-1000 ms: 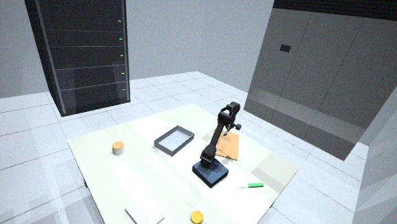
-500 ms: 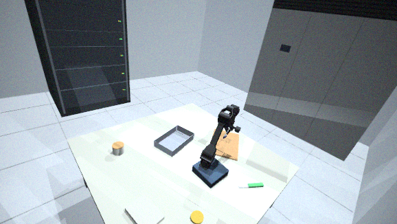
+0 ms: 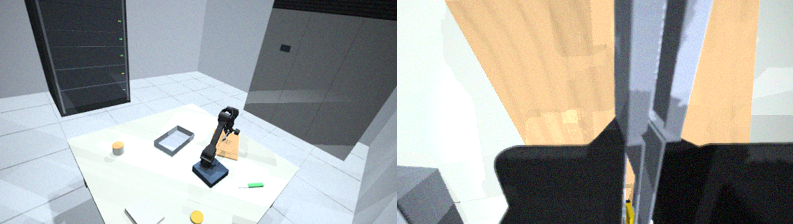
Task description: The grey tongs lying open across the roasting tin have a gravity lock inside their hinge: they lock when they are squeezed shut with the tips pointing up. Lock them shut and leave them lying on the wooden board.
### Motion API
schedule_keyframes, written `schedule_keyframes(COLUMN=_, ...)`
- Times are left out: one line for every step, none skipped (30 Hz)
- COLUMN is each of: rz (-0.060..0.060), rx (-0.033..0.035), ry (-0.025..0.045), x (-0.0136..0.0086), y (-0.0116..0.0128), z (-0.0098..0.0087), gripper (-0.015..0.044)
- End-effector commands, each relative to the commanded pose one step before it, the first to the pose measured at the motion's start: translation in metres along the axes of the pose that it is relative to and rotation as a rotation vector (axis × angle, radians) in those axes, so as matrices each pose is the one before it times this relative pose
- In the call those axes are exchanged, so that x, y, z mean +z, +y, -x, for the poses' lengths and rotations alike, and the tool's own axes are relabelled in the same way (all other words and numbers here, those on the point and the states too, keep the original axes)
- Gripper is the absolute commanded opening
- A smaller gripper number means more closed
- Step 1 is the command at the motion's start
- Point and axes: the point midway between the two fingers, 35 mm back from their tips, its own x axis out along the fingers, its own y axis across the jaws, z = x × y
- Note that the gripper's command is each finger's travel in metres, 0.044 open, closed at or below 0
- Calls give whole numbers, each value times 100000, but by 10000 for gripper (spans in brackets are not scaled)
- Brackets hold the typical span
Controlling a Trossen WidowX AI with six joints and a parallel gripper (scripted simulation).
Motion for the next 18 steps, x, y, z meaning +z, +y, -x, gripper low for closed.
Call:
schedule_keyframes(rz=468, rx=-343, ry=-36, x=-58, y=-77, z=-730, gripper=-150)
schedule_keyframes(rz=0, rx=0, ry=2, x=-19, y=0, z=-161, gripper=-150)
schedule_keyframes(rz=0, rx=0, ry=2, x=-20, y=0, z=-161, gripper=-150)
schedule_keyframes(rz=0, rx=0, ry=2, x=-21, y=0, z=-161, gripper=-150)
schedule_keyframes(rz=0, rx=0, ry=2, x=-21, y=0, z=-160, gripper=-150)
schedule_keyframes(rz=0, rx=0, ry=2, x=-22, y=0, z=-160, gripper=-150)
schedule_keyframes(rz=0, rx=0, ry=2, x=-23, y=0, z=-160, gripper=-150)
schedule_keyframes(rz=0, rx=0, ry=2, x=-24, y=0, z=-160, gripper=-150)
schedule_keyframes(rz=0, rx=0, ry=2, x=-25, y=0, z=-160, gripper=-150)
schedule_keyframes(rz=0, rx=0, ry=2, x=-26, y=0, z=-159, gripper=-150)
schedule_keyframes(rz=0, rx=0, ry=2, x=-27, y=0, z=-159, gripper=-150)
schedule_keyframes(rz=0, rx=0, ry=3, x=-28, y=0, z=-159, gripper=-150)
schedule_keyframes(rz=0, rx=0, ry=3, x=-29, y=0, z=-159, gripper=-150)
schedule_keyframes(rz=0, rx=0, ry=3, x=-30, y=0, z=-158, gripper=-150)
schedule_keyframes(rz=0, rx=0, ry=2, x=-25, y=0, z=-127, gripper=-150)
schedule_keyframes(rz=0, rx=0, ry=1, x=-15, y=0, z=-77, gripper=-150)
schedule_keyframes(rz=0, rx=0, ry=0, x=-5, y=0, z=-26, gripper=-150)
schedule_keyframes(rz=0, rx=0, ry=0, x=0, y=0, z=0, gripper=-150)
